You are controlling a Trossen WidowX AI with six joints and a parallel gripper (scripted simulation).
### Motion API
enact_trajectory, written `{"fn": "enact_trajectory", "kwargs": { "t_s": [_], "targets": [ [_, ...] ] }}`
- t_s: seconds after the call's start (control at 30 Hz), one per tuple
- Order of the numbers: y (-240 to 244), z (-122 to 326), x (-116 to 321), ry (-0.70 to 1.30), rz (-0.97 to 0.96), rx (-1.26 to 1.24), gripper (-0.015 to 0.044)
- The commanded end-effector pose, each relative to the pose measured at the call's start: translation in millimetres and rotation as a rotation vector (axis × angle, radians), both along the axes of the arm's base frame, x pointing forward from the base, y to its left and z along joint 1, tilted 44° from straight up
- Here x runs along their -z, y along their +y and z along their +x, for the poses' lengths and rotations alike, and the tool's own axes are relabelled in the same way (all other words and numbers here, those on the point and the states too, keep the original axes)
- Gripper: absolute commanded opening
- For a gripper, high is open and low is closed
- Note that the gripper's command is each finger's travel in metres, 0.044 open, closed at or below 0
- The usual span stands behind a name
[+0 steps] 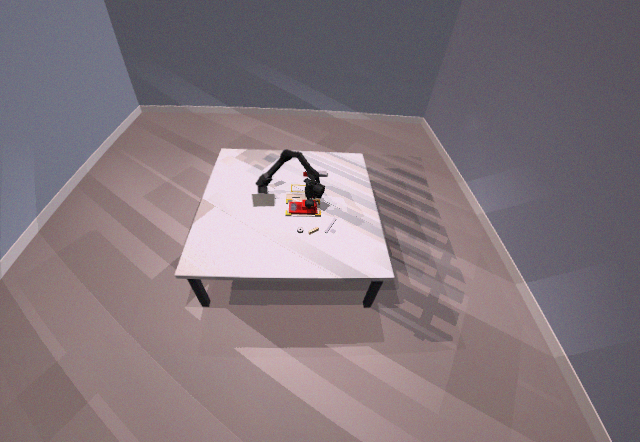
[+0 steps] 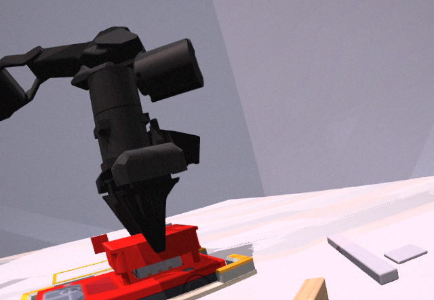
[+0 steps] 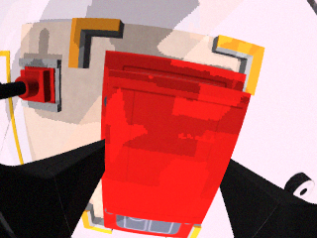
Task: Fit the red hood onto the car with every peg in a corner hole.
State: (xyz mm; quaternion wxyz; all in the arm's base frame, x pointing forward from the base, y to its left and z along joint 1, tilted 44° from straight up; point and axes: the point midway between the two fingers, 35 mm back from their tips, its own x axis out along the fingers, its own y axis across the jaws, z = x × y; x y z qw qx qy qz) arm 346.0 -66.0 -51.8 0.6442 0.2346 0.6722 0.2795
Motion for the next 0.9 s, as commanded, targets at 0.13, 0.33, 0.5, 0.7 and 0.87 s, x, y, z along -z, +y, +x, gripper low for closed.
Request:
{"fn": "enact_trajectory", "kwargs": {
  "t_s": [0.13, 0.33, 0.5, 0.7, 0.87],
  "targets": [
    [2.2, 0.0, 1.9, 0.000, 0.001, 0.002, 0.0000],
    [3.7, -0.1, 3.4, 0.000, 0.001, 0.002, 0.0000],
    [4.9, -0.3, 4.7, 0.000, 0.001, 0.002, 0.0000],
    [6.4, -0.4, 6.3, -0.001, 0.001, 0.002, 0.0000],
    [7.7, -0.5, 7.6, -0.001, 0.001, 0.002, 0.0000]
  ]
}}
